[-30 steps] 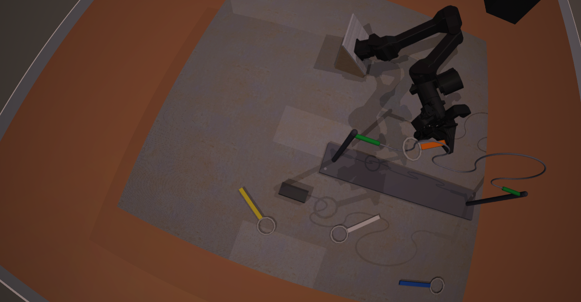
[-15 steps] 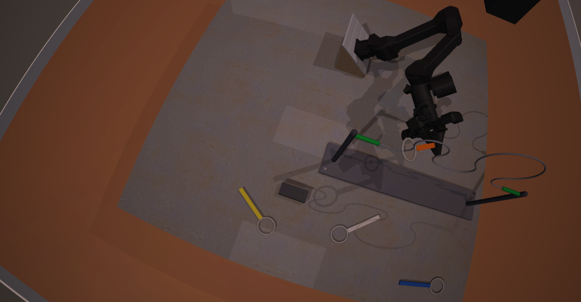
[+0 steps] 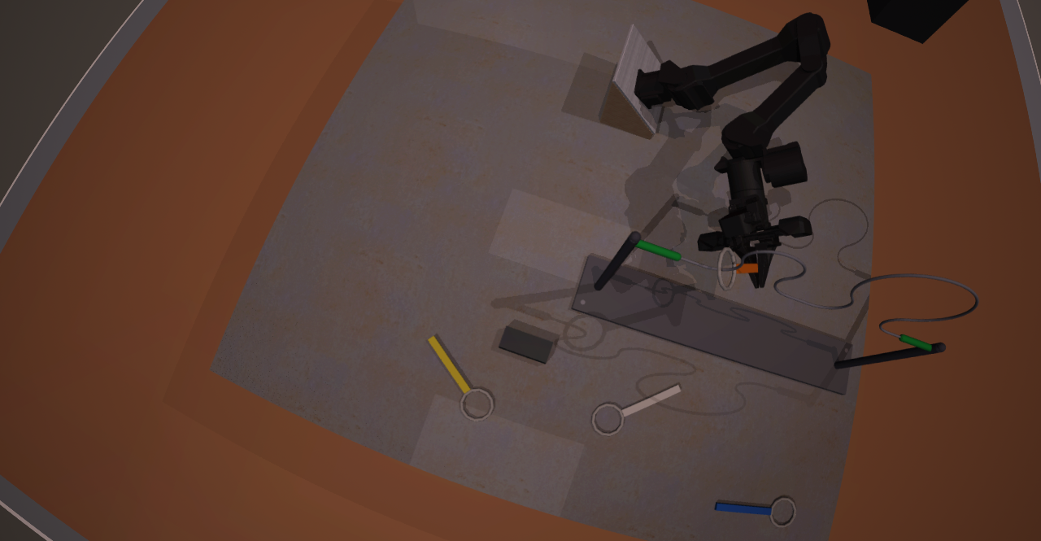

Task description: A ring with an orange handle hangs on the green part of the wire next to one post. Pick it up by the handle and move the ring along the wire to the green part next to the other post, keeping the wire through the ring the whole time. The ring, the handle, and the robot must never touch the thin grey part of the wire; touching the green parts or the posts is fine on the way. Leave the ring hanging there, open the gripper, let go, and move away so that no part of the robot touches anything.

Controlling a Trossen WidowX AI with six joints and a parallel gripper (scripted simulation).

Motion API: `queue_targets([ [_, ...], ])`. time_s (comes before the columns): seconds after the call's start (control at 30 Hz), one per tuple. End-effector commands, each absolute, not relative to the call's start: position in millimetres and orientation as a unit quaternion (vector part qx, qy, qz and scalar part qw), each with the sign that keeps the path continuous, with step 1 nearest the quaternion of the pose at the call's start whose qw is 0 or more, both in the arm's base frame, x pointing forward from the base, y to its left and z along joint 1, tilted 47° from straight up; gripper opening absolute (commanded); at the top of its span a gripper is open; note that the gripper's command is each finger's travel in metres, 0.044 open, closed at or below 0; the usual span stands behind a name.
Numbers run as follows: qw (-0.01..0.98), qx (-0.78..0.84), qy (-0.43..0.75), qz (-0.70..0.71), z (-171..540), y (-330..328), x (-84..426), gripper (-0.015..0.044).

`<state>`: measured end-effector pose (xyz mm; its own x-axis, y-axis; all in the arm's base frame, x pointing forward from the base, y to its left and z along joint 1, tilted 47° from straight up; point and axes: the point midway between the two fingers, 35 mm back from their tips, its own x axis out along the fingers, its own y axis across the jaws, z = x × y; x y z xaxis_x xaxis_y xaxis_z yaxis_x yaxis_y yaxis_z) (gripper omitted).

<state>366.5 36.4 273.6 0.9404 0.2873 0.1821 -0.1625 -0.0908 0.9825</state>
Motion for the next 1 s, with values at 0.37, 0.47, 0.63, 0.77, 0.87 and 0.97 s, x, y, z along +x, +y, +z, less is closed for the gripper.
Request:
queue_targets([
  [0.37,0.75,0.642,0.073,0.143,233.2,34.5,368.3,-0.015],
  [0.47,0.763,0.626,0.078,0.14,226.5,33.2,368.3,-0.015],
  [0.63,0.784,0.6,0.085,0.134,215.6,30.3,368.2,-0.015],
  [0.77,0.8,0.579,0.091,0.129,207.5,27.7,368.1,-0.015],
  [0.87,0.81,0.564,0.095,0.125,201.6,25.4,367.9,-0.015],
  [0.97,0.821,0.549,0.099,0.122,195.8,22.9,367.8,-0.015],
])
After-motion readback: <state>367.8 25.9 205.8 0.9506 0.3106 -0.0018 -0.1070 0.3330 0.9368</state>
